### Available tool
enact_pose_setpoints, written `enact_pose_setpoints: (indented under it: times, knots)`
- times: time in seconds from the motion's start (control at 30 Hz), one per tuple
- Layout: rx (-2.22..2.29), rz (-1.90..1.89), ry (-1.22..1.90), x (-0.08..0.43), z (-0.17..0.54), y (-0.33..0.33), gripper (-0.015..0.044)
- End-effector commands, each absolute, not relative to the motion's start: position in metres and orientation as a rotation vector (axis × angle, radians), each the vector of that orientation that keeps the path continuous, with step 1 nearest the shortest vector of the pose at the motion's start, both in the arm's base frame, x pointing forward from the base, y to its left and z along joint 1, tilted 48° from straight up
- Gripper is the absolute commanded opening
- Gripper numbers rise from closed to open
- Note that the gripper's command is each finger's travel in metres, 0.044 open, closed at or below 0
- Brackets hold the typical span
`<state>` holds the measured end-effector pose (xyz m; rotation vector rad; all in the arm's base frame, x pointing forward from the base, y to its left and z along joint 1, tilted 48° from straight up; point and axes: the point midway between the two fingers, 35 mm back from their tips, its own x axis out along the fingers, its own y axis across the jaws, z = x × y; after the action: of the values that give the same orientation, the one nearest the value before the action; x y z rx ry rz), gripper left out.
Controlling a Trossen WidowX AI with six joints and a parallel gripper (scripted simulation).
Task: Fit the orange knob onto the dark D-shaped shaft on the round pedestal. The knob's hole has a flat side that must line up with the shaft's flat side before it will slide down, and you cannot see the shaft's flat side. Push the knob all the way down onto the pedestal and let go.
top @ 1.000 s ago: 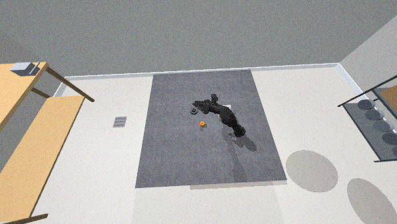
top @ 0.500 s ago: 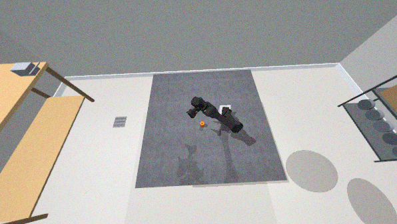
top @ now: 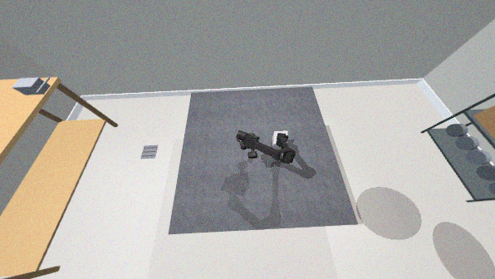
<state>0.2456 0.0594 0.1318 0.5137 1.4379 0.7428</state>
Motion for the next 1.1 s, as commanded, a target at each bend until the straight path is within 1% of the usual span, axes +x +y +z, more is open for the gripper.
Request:
enact_pose_setpoints:
  times: [0.0,0.1,0.23,1.07]
  knots:
    - [0.493,0.799,1.449,0.238,0.129,0.065,0.0440]
    - [0.493,0.799,1.449,0.239,0.127,0.066,0.0440]
    - [0.493,0.800,1.448,0.237,0.106,0.089,0.0440]
    - [0.490,0.797,1.449,0.234,0.076,0.118,0.0440]
